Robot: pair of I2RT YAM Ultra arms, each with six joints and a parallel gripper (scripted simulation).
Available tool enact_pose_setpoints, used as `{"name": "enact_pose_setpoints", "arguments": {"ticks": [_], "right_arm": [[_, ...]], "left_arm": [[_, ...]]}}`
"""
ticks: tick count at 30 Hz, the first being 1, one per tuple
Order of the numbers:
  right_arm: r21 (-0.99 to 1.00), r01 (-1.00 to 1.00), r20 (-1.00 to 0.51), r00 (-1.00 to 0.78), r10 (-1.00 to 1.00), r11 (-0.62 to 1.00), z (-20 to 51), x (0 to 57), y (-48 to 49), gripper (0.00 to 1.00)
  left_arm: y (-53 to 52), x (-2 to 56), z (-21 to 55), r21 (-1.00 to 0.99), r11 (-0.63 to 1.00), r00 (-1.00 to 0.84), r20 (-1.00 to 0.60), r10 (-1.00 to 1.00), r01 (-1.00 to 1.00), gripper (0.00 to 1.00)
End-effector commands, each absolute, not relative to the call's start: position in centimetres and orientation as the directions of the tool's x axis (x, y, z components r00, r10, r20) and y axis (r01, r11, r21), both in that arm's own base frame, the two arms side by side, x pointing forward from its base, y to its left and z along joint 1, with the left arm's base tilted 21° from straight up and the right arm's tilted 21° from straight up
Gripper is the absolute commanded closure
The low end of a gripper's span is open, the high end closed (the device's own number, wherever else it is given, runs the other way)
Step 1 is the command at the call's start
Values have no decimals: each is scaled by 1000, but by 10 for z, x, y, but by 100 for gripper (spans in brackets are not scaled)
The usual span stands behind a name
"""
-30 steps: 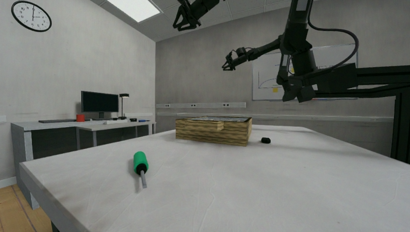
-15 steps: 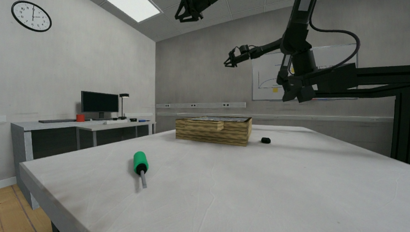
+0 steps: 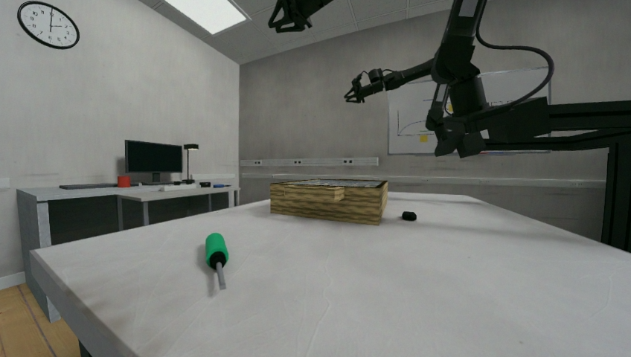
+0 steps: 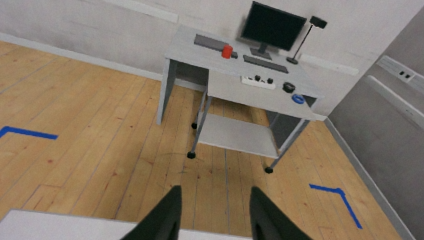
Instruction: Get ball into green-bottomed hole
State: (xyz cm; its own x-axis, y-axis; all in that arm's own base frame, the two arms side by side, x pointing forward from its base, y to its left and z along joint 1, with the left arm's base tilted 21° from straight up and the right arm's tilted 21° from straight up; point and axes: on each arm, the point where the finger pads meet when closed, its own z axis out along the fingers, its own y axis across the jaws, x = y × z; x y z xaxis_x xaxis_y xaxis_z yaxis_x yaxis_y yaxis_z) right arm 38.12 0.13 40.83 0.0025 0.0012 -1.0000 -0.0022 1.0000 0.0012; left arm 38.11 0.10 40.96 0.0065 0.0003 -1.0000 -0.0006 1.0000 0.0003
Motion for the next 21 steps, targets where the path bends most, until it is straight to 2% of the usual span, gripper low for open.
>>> {"name": "enact_pose_setpoints", "arguments": {"ticks": [1, 21], "right_arm": [[-7, -8, -997, 78, -7, 1000, 437, 376, 3, 64], [-12, 2, -997, 79, -12, 1000, 439, 377, 1, 64]], "left_arm": [[-3, 378, 431, 7, 1000, 61, -998, 6, 19, 64], [-1, 377, 429, 0, 1000, 46, -999, 0, 14, 64]]}}
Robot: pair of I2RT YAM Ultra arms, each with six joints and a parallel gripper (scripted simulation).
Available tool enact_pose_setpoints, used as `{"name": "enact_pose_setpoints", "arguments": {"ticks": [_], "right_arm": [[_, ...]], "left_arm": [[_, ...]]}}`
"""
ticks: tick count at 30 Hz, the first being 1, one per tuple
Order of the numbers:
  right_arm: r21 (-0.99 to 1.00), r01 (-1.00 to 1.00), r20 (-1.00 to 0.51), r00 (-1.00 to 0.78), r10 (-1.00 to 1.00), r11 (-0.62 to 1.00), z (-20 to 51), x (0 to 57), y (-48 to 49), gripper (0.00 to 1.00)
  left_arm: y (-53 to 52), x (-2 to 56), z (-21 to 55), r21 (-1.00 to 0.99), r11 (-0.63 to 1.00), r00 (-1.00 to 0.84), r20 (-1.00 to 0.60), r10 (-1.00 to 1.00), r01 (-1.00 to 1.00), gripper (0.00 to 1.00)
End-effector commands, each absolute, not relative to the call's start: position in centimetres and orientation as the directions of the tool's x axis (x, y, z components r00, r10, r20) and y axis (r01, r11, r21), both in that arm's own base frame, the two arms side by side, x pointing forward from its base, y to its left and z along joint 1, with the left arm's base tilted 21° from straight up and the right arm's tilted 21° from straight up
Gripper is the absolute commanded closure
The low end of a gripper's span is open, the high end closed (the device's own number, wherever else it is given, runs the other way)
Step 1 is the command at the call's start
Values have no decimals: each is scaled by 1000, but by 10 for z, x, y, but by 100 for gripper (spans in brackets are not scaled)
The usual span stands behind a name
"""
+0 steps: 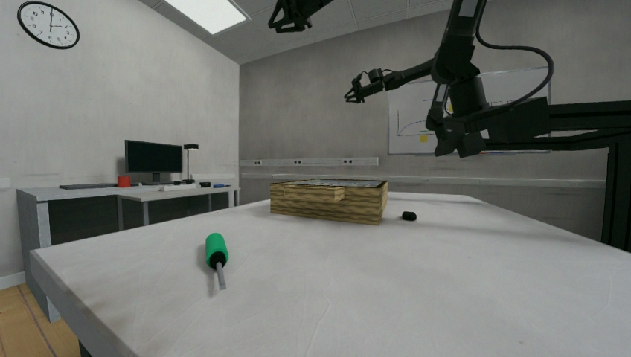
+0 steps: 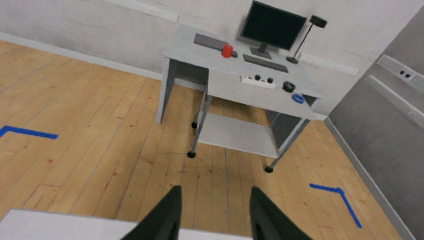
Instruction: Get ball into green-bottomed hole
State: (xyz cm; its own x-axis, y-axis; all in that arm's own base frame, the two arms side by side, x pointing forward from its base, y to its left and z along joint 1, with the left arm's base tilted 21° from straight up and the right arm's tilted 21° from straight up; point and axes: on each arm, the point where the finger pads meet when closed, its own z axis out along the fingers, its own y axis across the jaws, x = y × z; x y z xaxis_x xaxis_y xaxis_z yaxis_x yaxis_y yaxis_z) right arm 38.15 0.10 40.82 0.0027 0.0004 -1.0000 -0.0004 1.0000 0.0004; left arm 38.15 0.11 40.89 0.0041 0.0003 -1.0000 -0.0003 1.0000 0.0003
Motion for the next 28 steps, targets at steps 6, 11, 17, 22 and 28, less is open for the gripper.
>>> {"name": "enact_pose_setpoints", "arguments": {"ticks": [6, 11, 17, 22, 28], "right_arm": [[-12, 3, -997, 76, -13, 1000, 438, 377, 1, 64], [-12, 3, -997, 74, -13, 1000, 437, 377, 1, 64], [-12, 3, -997, 72, -13, 1000, 437, 378, 1, 64], [-12, 4, -997, 70, -13, 1000, 436, 378, 1, 64], [-12, 4, -997, 70, -13, 1000, 436, 378, 1, 64]], "left_arm": [[-3, 378, 421, -4, 1000, 25, -1000, -4, 19, 64], [-3, 380, 410, -6, 1000, 2, -1000, -6, 20, 64], [-3, 380, 412, -6, 1000, 8, -1000, -6, 21, 64], [-4, 376, 419, -6, 1000, 37, -999, -7, 21, 64], [-4, 376, 419, -6, 1000, 37, -999, -7, 21, 64]]}}
